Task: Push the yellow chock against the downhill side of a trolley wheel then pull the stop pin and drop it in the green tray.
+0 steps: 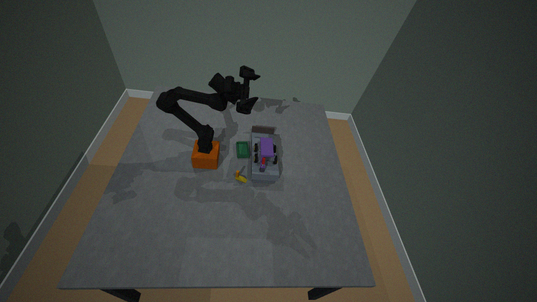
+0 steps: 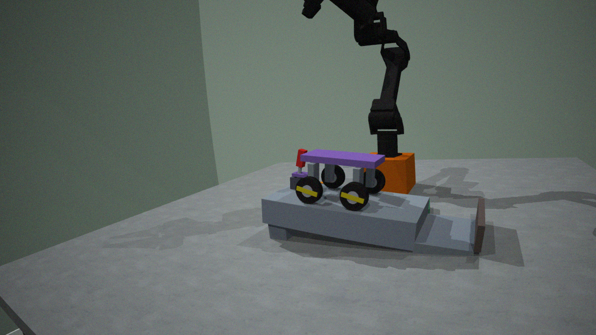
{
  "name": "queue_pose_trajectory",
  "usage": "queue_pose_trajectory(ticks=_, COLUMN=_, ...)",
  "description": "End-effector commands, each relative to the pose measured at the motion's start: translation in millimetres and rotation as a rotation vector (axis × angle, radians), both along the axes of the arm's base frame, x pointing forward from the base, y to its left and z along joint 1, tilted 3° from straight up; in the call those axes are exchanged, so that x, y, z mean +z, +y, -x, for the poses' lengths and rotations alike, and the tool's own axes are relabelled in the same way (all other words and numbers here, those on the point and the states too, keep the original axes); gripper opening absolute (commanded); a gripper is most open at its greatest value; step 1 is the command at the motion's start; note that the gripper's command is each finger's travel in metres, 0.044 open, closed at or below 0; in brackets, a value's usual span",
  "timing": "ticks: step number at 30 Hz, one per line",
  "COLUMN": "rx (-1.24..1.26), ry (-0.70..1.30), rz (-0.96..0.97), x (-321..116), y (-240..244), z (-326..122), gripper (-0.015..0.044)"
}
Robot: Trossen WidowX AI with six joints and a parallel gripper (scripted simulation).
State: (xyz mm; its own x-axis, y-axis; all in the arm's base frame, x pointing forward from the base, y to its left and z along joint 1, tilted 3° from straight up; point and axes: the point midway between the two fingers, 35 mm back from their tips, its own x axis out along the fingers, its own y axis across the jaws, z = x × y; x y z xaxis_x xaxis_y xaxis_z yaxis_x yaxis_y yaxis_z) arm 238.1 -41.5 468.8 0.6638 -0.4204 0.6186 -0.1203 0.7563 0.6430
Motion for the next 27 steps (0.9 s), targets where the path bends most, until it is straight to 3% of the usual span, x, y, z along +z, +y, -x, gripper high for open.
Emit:
queue_pose_trajectory(ticks=1, rx=-0.004, ry=0.011, rz=0.008, x=-2, y=0, z=-2, gripper=0.0374)
queue_pose_trajectory(ticks=8, rx=-0.144, ry=0.398, rz=0.279, x=-50, y=-2, z=-58, gripper=0.019)
queue_pose_trajectory(ticks=18, rx=-0.25, ry=1.047, rz=0.784, x=-151, y=-21, z=-112, gripper=0.019)
queue_pose_trajectory(ticks=27, rx=-0.095, ry=1.563, rz=1.27, x=-255, y=-43, z=-114, gripper=0.019)
